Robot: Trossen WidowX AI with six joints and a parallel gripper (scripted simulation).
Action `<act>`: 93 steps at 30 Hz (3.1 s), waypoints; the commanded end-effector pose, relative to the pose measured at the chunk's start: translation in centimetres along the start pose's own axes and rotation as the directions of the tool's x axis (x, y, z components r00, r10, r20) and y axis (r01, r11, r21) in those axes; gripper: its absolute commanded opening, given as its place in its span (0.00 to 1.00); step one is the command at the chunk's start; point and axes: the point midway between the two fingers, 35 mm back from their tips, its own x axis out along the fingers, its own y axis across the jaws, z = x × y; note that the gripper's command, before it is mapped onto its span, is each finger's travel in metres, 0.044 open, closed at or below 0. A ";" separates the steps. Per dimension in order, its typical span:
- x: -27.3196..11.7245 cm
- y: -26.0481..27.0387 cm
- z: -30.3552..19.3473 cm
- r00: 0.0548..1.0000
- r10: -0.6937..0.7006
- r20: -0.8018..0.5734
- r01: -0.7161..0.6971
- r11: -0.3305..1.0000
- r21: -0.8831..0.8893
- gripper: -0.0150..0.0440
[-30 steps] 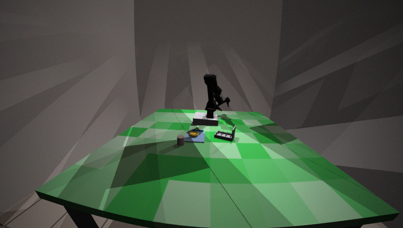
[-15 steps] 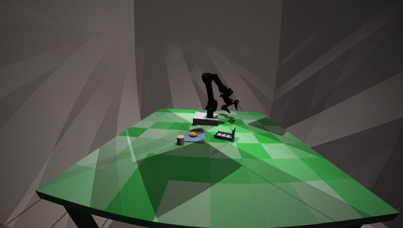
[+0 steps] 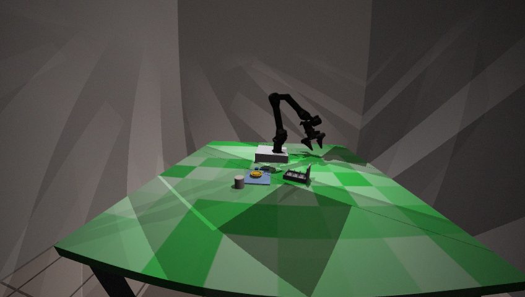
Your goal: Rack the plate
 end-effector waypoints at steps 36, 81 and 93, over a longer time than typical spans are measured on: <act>0.2 -15.3 -26.3 0.889 0.228 -0.398 0.286 0.402 0.870 0.93; -10.0 -3.2 -50.0 0.881 0.403 -0.249 0.452 -0.556 0.697 0.93; -8.3 -2.5 -50.5 0.881 0.403 -0.249 0.452 -0.556 0.697 0.93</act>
